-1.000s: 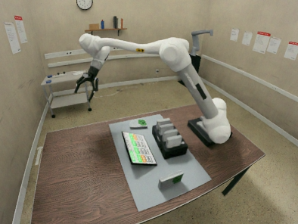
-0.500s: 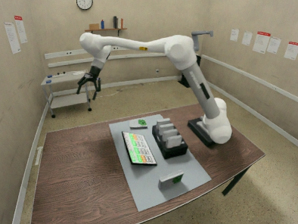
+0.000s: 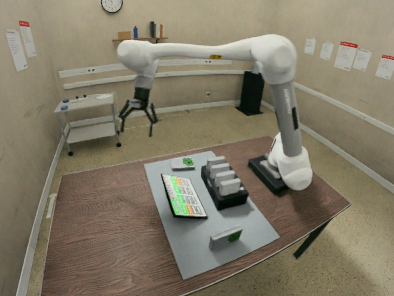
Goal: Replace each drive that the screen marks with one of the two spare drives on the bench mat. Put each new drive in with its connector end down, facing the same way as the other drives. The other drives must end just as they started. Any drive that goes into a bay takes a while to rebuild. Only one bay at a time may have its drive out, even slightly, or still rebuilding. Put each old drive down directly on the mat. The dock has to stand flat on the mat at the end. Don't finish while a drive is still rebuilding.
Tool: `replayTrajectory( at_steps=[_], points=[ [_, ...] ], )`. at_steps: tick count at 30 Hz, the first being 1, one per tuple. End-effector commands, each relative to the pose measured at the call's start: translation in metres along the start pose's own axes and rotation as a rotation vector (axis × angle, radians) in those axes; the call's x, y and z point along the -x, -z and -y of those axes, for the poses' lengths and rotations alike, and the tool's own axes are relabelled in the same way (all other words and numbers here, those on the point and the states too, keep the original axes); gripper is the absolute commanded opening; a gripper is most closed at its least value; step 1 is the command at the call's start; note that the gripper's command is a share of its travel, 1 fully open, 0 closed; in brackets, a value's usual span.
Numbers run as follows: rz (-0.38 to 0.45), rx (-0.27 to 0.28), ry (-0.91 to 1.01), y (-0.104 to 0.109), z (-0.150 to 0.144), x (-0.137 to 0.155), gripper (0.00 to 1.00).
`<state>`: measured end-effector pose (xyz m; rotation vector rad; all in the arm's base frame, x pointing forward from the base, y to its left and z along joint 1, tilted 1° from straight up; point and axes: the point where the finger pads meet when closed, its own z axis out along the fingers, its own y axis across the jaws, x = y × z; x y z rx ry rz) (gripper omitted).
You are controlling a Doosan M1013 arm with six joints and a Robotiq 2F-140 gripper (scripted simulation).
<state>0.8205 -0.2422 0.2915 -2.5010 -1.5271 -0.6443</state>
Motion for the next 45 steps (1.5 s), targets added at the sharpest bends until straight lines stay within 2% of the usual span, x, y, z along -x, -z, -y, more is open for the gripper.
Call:
replayTrajectory(
  at_steps=[1,3,4,6,7,9,10,11,16,17,19,24,26,27,32,33,39,40,45],
  points=[
    [0.074,-0.041,0.051,0.002,0.067,-0.021,1.0],
    [0.074,-0.041,0.051,0.002,0.091,-0.028,1.0],
    [0.116,-0.064,0.083,0.002,0.104,-0.028,1.0],
    [0.116,-0.064,0.083,0.003,0.128,-0.034,1.0],
    [0.157,-0.085,0.114,0.003,0.141,-0.033,1.0],
    [0.157,-0.085,0.114,0.003,0.141,-0.033,1.0],
    [0.157,-0.085,0.114,0.004,0.178,-0.039,1.0],
    [0.197,-0.105,0.146,0.004,0.188,-0.036,1.0],
    [0.235,-0.122,0.176,0.005,0.248,-0.038,1.0],
    [0.27,-0.136,0.205,0.005,0.26,-0.034,1.0],
    [0.27,-0.136,0.205,0.006,0.285,-0.035,1.0],
    [0.353,-0.166,0.276,0.007,0.347,-0.022,1.0],
    [0.353,-0.166,0.276,0.007,0.347,-0.022,1.0],
    [0.373,-0.172,0.293,0.008,0.383,-0.015,1.0],
    [0.412,-0.183,0.327,0.009,0.438,0.001,1.0],
    [0.413,-0.183,0.327,0.01,0.446,0.003,1.0],
    [0.413,-0.183,0.327,0.01,0.446,0.003,1.0],
    [0.413,-0.183,0.327,0.01,0.446,0.003,0.1],
    [0.413,-0.183,0.327,0.01,0.446,0.003,0.1]
  ],
)
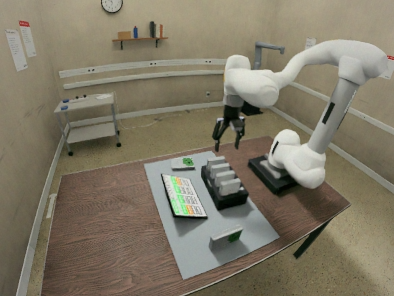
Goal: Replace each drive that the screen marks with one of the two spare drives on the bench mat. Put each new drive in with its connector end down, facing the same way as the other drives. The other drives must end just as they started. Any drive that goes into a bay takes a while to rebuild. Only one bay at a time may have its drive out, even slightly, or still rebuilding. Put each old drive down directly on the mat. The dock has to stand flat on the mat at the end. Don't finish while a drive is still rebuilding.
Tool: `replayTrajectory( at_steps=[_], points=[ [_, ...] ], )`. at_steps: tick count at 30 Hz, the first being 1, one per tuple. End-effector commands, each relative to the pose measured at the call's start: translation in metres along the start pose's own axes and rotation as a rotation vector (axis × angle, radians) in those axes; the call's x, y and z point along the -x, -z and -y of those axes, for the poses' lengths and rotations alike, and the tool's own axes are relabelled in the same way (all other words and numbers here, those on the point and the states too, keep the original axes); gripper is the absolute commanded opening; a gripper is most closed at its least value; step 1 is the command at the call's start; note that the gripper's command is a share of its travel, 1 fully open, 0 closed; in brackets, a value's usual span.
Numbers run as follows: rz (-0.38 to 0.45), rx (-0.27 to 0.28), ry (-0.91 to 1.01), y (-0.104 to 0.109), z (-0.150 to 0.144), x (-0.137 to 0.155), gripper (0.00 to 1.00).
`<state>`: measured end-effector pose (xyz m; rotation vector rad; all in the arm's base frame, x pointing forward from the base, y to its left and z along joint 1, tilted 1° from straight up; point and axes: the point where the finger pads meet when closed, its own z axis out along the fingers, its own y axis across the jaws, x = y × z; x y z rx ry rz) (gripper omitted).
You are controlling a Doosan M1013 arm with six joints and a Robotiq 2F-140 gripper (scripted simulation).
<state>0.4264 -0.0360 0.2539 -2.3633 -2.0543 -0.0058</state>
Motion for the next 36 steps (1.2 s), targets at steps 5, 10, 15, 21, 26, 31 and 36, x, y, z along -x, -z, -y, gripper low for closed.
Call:
replayTrajectory(
  at_steps=[5,10,15,21,26,31,36],
  points=[
    [0.0,0.001,0.0,0.0006,0.0001,-0.0002,0.1],
    [0.0,0.001,0.0,0.0006,0.0001,-0.0002,0.1],
    [0.0,0.001,0.0,0.0006,0.0001,-0.0002,0.1],
    [0.0,0.001,0.0,0.0006,0.0001,-0.0002,0.1],
    [0.0,0.001,0.0,0.0006,0.0001,-0.0002,0.1],
    [0.0,0.001,-0.002,0.0006,-0.0003,-0.0006,0.1],
    [0.0,0.001,-0.052,-0.0003,-0.008,-0.0083,0.1]
  ],
)
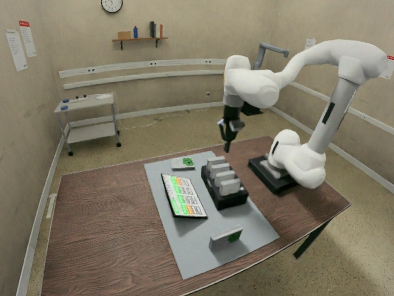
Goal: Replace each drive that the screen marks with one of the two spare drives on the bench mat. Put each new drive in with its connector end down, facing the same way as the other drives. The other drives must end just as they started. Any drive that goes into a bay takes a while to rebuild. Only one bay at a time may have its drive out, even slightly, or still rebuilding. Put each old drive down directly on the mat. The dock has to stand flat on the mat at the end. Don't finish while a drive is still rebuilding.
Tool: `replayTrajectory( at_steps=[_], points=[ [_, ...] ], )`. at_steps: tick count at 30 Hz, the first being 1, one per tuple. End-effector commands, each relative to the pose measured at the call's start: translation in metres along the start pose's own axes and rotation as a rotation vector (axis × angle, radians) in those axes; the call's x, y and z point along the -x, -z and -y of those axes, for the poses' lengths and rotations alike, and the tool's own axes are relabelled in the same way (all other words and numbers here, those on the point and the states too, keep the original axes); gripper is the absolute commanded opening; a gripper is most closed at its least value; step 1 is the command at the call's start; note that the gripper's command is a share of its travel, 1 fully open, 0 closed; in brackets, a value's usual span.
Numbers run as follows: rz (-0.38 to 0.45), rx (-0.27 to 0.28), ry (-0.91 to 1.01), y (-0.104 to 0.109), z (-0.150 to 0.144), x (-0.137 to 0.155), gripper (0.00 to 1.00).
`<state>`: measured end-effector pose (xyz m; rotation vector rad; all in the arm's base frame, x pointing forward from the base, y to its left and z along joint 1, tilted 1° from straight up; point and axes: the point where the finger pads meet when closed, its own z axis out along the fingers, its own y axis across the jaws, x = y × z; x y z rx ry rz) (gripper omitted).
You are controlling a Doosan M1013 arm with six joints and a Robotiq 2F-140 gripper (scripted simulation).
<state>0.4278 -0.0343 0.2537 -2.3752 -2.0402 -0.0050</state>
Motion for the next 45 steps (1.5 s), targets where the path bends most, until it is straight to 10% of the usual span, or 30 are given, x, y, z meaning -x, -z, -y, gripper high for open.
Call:
replayTrajectory(
  at_steps=[1,14,34,35,45],
  points=[
    [0.0,0.001,-0.067,-0.001,-0.011,-0.011,0.1],
    [-0.01,0.001,-0.645,-0.023,-0.089,-0.132,0.1],
    [-0.014,-0.007,-1.405,-0.079,-0.133,-0.331,0.1],
    [-0.005,-0.001,-1.441,-0.079,-0.133,-0.332,0.4],
    [-0.002,0.001,-1.451,-0.079,-0.133,-0.332,0.4]
  ],
)
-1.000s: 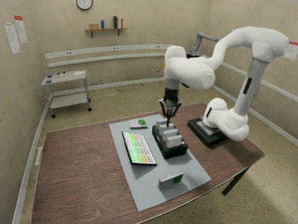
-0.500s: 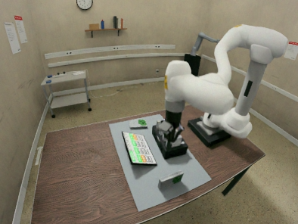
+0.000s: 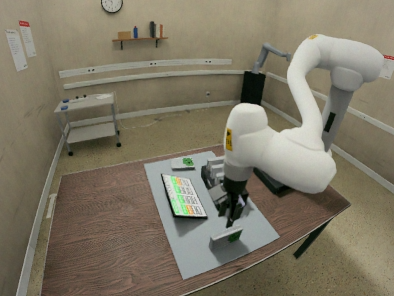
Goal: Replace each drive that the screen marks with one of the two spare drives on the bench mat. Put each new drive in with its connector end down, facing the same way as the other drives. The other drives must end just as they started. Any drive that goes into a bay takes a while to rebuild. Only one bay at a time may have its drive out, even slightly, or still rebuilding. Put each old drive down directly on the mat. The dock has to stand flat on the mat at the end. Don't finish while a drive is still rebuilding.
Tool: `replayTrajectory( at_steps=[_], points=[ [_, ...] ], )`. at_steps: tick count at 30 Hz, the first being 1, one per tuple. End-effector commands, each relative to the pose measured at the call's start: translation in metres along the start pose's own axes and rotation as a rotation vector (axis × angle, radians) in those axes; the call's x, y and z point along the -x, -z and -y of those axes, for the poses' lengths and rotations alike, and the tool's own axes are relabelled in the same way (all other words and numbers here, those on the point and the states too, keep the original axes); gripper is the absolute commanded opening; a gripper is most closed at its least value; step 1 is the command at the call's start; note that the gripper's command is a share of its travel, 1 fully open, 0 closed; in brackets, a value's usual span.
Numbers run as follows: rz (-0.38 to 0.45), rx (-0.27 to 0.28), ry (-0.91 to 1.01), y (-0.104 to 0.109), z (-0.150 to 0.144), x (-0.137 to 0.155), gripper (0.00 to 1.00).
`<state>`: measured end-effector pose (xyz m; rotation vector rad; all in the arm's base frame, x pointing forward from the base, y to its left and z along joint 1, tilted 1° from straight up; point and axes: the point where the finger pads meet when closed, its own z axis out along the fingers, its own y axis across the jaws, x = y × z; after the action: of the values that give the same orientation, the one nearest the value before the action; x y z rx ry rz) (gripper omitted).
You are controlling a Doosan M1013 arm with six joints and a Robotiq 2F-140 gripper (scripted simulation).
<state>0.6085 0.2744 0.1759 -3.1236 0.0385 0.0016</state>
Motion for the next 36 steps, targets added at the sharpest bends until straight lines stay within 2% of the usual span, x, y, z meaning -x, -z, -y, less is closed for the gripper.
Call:
replayTrajectory(
  at_steps=[1,36],
  points=[
    [0.002,0.007,-0.007,0.0006,0.0007,-0.0007,0.4],
    [0.002,0.007,-0.014,-0.0037,0.0007,-0.0008,0.4]
  ],
)
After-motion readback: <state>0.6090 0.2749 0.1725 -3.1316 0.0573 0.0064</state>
